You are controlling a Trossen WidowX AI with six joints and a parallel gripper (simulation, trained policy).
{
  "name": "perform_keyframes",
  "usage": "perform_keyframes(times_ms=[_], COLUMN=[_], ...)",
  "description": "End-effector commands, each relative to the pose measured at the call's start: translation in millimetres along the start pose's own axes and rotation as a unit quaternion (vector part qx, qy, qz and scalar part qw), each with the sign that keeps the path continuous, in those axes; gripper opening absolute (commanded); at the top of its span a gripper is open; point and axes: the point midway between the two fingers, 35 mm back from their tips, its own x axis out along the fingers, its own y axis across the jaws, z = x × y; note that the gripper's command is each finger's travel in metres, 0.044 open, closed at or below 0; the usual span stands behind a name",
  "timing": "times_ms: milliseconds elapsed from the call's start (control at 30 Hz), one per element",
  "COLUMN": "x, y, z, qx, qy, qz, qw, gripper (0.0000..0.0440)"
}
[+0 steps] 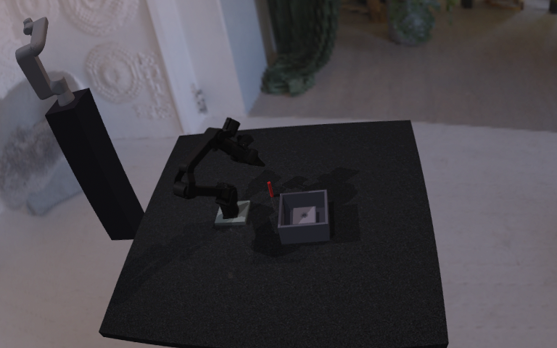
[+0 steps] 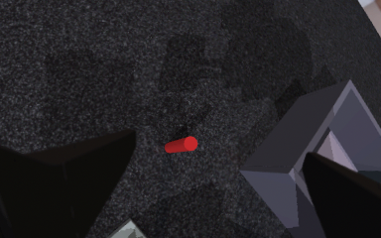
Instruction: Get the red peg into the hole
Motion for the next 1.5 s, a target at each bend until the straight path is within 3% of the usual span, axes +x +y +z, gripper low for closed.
perform_keyframes(times_ms=[0, 233, 467, 700, 1133, 1467], x=[5.0, 15.5, 27.1, 40.9, 81.0, 119.0], y=[1.4, 3.2, 6.1, 10.1, 22.1, 33.8], z=[-3.1, -10.5, -17.7, -23.7, -31.7, -44.2], qx=[0.045, 0.157, 0.266, 0.369, 0.529, 0.576], qy=[0.025, 0.076, 0.127, 0.177, 0.250, 0.265], qz=[0.002, 0.001, -0.007, -0.022, -0.058, -0.079], qw=[0.999, 0.985, 0.956, 0.912, 0.809, 0.770], gripper=[0.0440, 0.0440, 0.0440, 0.0440, 0.0440, 0.0440])
